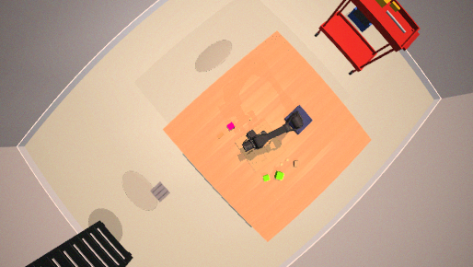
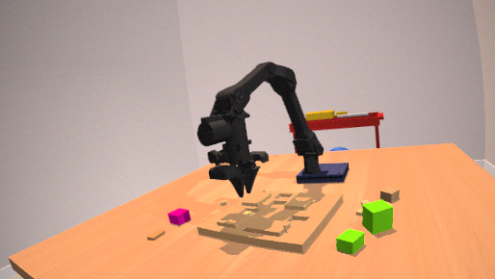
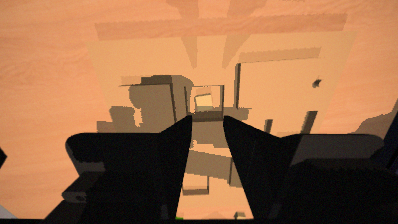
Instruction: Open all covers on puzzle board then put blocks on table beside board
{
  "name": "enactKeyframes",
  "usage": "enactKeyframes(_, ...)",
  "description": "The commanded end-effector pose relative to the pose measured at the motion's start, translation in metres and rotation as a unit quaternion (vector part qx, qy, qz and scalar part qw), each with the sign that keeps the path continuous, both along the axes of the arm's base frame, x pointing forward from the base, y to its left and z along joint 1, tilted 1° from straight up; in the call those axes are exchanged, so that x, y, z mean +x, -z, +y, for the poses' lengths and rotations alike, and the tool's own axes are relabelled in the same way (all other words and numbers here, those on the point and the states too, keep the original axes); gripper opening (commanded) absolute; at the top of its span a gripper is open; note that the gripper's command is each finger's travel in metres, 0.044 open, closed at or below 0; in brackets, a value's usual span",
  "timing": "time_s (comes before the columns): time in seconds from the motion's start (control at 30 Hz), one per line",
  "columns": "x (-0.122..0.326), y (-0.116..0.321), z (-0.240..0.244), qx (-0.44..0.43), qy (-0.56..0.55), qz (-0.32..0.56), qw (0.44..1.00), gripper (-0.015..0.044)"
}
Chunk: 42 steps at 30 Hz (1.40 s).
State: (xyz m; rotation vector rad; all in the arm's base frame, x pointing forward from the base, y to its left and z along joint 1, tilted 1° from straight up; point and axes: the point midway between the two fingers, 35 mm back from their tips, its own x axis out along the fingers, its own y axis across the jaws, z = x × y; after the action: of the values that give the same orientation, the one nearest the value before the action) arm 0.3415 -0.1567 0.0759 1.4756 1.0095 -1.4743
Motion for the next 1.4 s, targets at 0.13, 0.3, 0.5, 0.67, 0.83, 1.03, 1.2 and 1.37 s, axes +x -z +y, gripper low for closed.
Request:
enactKeyframes(0.13,0.0,-0.011,0.0,0.002,-0.085,-0.002,0.996,0.0144)
enactKeyframes(0.3,0.0,-0.01,0.0,0.002,-0.085,-0.002,0.996,0.0144)
enactKeyframes(0.5,0.001,0.002,0.0,0.002,-0.085,-0.002,0.996,0.0144)
enactKeyframes(0.67,0.001,0.015,0.001,0.002,-0.085,-0.002,0.996,0.0144)
enactKeyframes(0.83,0.001,0.024,0.001,0.002,-0.085,-0.002,0.996,0.0144)
enactKeyframes(1.03,0.001,0.024,0.001,0.002,-0.085,-0.002,0.996,0.0144)
enactKeyframes(1.2,0.001,0.024,0.001,0.002,-0.085,-0.002,0.996,0.0144)
enactKeyframes(1.37,0.001,0.024,0.001,0.002,-0.085,-0.002,0.996,0.0144)
